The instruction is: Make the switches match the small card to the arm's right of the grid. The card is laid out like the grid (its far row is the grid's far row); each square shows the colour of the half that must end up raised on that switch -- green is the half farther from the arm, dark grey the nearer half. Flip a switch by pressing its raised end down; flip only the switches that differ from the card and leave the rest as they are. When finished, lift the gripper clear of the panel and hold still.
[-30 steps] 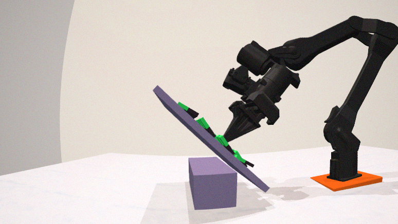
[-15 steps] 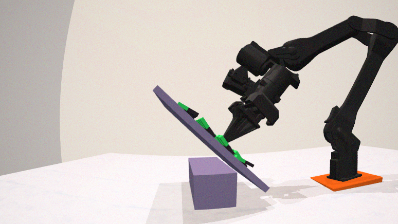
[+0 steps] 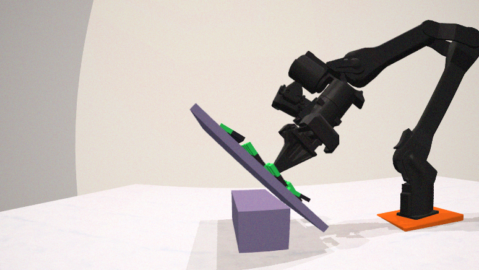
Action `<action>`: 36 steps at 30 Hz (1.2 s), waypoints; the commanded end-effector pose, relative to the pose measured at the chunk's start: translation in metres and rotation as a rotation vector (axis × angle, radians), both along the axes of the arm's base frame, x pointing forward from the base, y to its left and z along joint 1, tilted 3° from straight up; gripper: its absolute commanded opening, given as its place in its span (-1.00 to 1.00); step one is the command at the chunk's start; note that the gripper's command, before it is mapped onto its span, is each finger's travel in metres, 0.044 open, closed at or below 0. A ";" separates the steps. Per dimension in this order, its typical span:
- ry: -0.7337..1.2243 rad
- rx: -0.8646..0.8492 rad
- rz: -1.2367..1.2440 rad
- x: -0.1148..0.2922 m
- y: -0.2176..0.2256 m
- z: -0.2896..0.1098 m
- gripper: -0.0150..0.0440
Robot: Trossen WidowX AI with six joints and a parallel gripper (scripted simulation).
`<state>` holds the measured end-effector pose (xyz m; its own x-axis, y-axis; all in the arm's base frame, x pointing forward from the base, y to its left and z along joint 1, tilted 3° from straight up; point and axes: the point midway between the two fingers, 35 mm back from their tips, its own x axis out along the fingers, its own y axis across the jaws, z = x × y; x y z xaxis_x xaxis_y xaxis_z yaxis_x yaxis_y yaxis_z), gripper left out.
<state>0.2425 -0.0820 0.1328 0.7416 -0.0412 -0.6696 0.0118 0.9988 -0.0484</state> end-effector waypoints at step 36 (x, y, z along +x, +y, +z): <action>0.053 0.000 -0.008 -0.034 0.000 0.005 -0.49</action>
<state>0.2045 -0.0809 0.1413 0.7050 -0.0385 -0.7082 0.0089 0.9989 -0.0454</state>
